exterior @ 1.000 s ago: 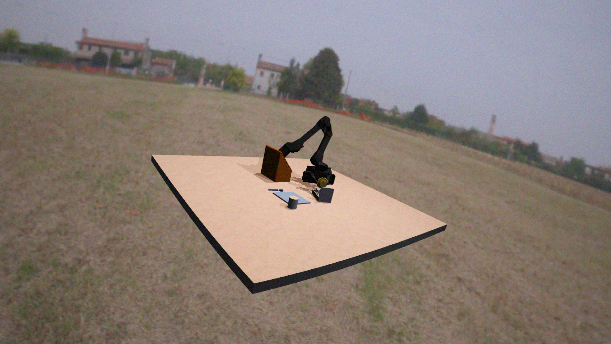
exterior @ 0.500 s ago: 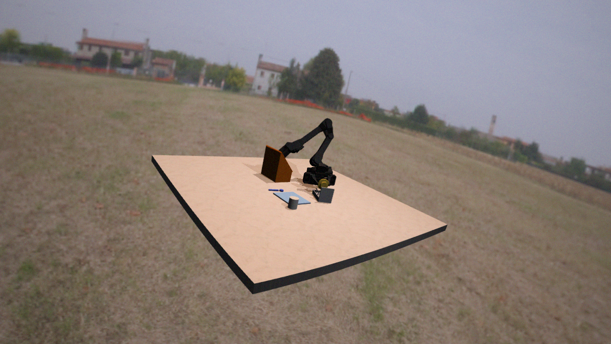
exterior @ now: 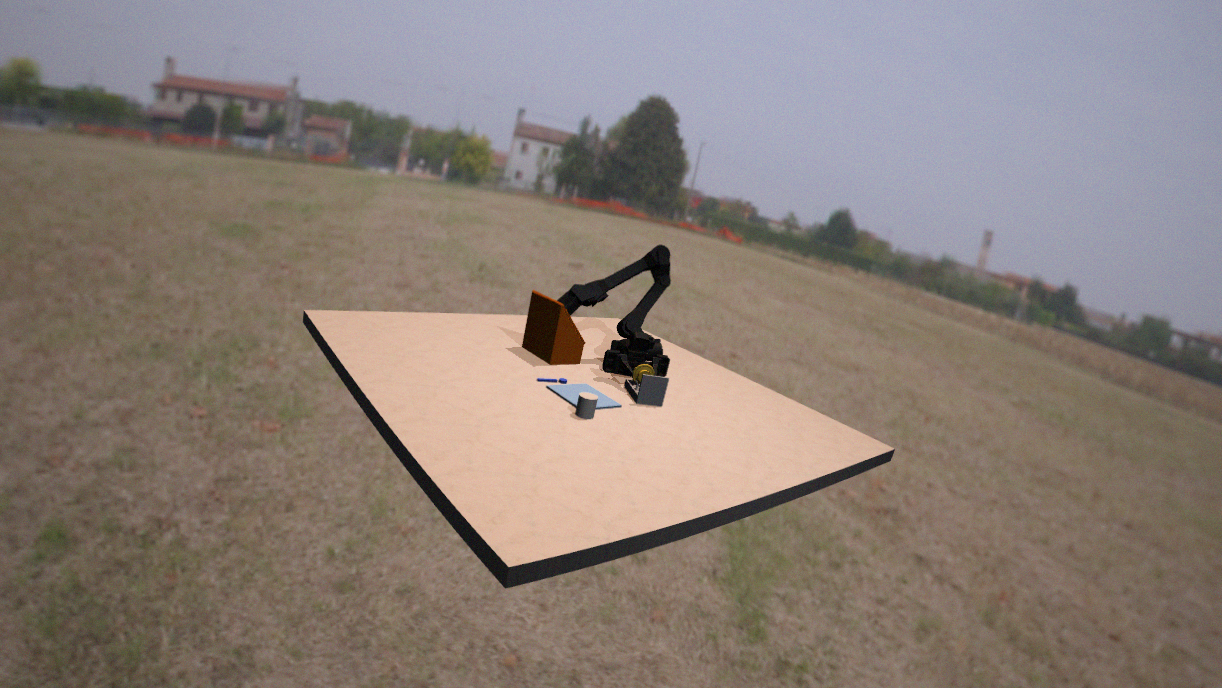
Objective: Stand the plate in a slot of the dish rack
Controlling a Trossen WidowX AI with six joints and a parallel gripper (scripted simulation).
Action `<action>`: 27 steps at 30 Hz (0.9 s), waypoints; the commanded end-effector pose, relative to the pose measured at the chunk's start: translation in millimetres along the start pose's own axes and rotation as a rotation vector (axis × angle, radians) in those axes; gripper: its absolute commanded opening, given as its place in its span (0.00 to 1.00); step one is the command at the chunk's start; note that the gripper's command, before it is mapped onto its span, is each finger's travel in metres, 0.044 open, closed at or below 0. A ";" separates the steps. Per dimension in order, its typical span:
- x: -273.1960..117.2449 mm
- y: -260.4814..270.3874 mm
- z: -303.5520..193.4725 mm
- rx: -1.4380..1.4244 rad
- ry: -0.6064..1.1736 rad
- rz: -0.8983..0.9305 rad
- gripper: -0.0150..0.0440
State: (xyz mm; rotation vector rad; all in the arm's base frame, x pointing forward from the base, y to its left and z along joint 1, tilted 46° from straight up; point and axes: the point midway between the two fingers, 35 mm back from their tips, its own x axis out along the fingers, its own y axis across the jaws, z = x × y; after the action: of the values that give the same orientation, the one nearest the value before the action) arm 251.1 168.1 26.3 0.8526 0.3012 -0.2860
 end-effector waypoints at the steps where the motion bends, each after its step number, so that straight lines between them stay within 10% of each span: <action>1: -0.2 0.4 1.6 0.001 0.000 0.000 0.25; 9: -0.2 0.4 1.6 0.001 0.000 0.000 0.25; 24: 0.1 0.0 1.0 0.003 -0.001 0.000 0.92; 27: 0.1 0.0 1.0 0.003 -0.001 0.000 0.93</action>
State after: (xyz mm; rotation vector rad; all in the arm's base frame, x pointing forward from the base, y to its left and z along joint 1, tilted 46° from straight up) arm 251.3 167.3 26.9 0.8551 0.2995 -0.2874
